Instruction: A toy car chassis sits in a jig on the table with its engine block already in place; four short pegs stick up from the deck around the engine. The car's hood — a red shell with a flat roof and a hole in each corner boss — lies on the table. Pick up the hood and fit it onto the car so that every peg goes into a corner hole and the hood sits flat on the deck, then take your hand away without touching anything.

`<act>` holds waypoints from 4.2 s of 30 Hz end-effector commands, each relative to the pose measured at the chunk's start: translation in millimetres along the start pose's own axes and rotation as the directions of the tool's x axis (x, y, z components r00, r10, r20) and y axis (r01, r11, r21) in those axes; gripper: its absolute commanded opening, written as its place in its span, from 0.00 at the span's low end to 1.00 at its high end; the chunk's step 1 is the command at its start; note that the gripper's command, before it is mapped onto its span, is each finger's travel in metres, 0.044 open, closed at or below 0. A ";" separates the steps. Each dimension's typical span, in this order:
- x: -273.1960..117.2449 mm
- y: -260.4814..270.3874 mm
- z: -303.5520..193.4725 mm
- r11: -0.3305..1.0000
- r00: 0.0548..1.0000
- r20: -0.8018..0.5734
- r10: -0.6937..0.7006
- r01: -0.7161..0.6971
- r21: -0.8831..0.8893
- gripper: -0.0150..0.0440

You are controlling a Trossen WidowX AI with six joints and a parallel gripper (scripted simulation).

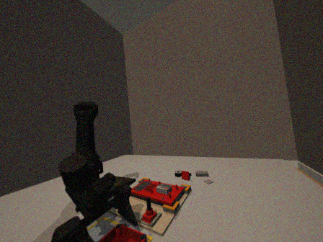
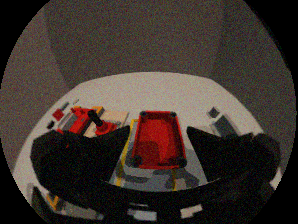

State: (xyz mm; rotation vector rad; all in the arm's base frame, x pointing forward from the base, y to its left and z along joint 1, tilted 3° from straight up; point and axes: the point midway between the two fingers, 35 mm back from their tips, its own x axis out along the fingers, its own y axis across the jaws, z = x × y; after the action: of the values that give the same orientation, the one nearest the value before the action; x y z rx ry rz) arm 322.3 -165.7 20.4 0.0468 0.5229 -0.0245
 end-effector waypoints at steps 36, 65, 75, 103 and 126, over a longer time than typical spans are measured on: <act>5.7 0.3 -10.4 1.000 1.000 0.000 0.001 -0.001 0.000 0.73; -25.0 -1.3 46.6 1.000 1.000 0.001 0.001 -0.001 0.000 0.25; -30.3 -0.4 53.0 1.000 1.000 0.001 0.001 -0.001 0.016 0.25; -29.6 -0.7 51.3 0.821 1.000 0.001 0.001 -0.001 0.571 0.25; -29.5 -0.7 51.1 0.427 1.000 0.001 0.001 -0.001 0.904 0.25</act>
State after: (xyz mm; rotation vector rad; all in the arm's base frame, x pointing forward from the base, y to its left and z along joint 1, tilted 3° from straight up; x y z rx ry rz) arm 321.8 -169.0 78.8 1.0957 0.4614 -0.3081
